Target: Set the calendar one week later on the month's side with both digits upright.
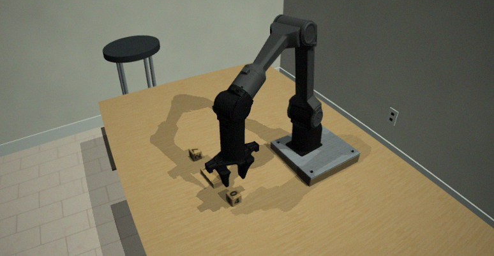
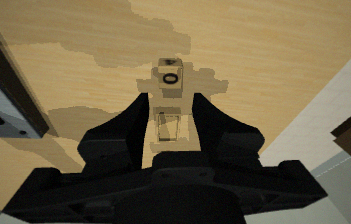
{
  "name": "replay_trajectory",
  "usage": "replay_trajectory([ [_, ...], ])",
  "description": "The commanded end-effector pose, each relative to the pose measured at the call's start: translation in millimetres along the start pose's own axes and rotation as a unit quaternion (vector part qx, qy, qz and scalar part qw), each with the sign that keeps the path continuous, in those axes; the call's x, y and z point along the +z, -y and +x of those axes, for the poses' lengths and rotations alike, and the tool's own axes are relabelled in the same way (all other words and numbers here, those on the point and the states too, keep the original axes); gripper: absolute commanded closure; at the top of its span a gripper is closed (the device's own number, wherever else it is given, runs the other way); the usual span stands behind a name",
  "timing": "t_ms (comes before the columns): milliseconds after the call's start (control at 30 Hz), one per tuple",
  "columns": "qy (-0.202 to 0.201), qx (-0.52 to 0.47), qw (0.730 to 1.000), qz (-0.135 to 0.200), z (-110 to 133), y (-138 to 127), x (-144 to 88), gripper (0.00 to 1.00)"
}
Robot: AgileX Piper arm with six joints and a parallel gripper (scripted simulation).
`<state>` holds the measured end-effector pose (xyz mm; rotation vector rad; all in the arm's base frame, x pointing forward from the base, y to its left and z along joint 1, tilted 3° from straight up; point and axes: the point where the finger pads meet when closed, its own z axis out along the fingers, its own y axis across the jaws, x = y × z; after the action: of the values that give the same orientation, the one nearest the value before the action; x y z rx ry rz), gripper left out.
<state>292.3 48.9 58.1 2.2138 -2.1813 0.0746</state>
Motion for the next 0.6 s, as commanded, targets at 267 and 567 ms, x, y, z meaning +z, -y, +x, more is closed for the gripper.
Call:
replay_trajectory([
  [267, -0.001, 0.001, 1.000, -0.001, 1, 0, 15, 0.36],
  [567, -0.001, 0.001, 1.000, -0.001, 1, 0, 26, 0.36],
])
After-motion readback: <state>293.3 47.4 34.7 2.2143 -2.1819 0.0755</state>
